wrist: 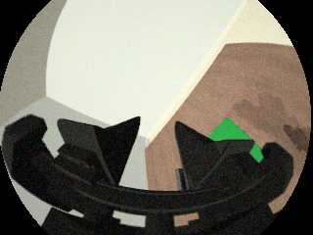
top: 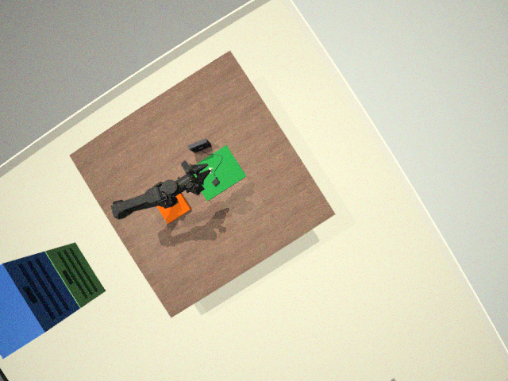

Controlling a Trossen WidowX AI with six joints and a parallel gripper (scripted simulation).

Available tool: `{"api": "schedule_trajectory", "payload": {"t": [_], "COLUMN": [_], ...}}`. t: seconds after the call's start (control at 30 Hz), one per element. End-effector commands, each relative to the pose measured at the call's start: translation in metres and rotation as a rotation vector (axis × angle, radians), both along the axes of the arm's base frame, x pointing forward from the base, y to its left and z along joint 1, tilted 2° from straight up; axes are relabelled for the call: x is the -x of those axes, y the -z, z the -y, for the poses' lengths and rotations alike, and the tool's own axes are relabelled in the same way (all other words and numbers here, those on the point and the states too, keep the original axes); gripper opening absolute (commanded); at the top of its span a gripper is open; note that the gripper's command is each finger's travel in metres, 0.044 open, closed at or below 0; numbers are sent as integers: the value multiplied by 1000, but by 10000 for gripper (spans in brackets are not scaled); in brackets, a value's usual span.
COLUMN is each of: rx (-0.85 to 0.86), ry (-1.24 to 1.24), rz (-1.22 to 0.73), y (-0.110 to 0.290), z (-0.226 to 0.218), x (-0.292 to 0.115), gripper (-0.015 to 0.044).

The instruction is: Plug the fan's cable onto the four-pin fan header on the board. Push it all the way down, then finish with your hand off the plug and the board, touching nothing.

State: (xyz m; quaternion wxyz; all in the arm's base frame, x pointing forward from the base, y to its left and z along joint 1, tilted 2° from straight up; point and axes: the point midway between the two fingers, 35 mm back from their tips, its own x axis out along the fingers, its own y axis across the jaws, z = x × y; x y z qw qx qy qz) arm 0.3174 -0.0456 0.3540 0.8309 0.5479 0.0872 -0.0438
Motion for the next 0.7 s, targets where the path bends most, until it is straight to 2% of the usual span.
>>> {"api": "schedule_trajectory", "payload": {"t": [0.0,0.3,0.53,0.67], "rx": [263,579,809,861], "ry": [-71,-398,-922,-1198], "rz": [-346,-834,-1192,-1297], "y": [70,172,239,258], "z": [12,15,13,12], "x": [-32,-36,-11,4], "gripper": [210,210,210,210]}}
